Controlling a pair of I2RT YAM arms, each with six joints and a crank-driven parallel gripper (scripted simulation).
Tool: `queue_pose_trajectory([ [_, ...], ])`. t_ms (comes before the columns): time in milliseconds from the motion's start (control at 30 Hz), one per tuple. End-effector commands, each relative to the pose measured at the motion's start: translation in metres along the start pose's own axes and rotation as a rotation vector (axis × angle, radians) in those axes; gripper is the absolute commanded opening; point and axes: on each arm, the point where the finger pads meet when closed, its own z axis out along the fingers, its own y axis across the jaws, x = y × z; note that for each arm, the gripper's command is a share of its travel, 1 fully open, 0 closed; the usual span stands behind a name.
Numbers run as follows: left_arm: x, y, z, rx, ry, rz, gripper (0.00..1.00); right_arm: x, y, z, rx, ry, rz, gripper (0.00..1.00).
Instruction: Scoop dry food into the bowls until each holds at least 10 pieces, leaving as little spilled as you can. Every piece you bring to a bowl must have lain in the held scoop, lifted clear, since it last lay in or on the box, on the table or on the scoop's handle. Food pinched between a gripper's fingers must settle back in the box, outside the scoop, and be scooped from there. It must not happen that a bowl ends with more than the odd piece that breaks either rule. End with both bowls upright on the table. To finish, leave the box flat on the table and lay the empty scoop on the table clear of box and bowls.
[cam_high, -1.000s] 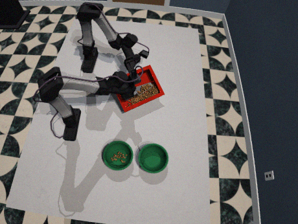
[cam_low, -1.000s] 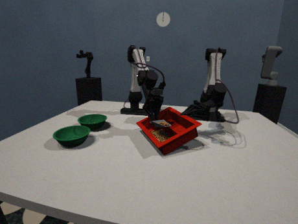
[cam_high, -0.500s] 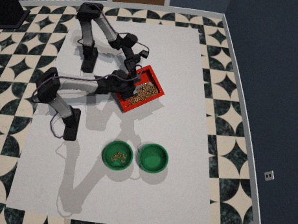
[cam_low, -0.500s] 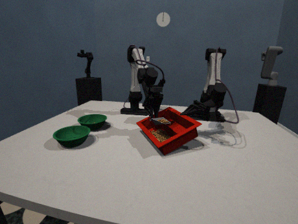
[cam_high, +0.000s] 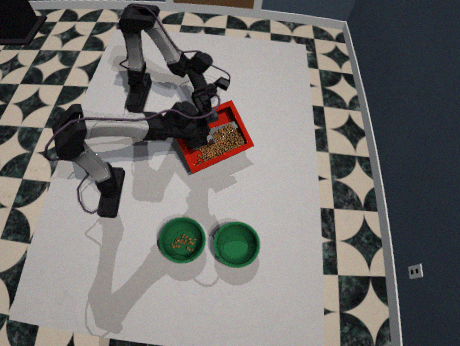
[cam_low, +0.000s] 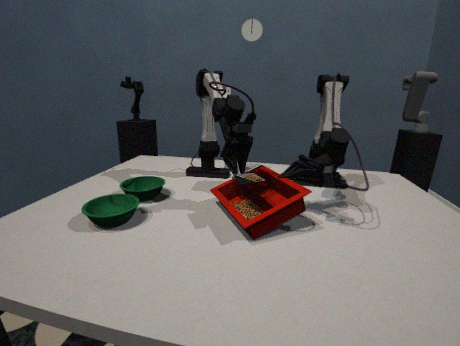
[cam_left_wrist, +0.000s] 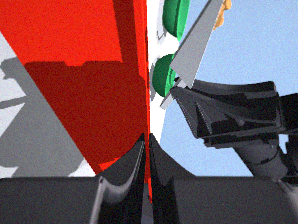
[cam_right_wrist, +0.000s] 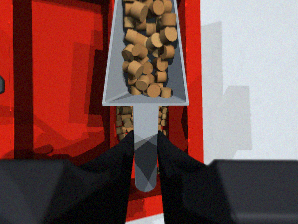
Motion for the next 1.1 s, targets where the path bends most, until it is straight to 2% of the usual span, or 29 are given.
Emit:
queue_pose_trajectory([
  [0,-0.009,-0.034,0.001,0.08,-0.006,0.129,0.0,-0.014,-0.017,0.001,0.058,-0.008,0.048,0.0],
  [167,-0.009,-0.034,0.001,0.08,-0.006,0.129,0.0,-0.016,-0.032,-0.001,0.11,0.009,0.094,0.0],
  [633,-0.009,-0.034,0.001,0.08,-0.006,0.129,0.0,0.009,-0.115,-0.006,0.379,0.135,0.302,0.0],
  [733,-0.009,-0.034,0.001,0.08,-0.006,0.129,0.0,0.002,-0.118,-0.012,0.387,0.112,0.308,0.0],
  [767,-0.009,-0.034,0.001,0.08,-0.006,0.129,0.0,0.012,-0.124,-0.007,0.406,0.149,0.322,0.0],
  [1067,-0.009,-0.034,0.001,0.08,-0.006,0.129,0.0,0.028,-0.176,-0.021,0.583,0.199,0.455,0.0],
])
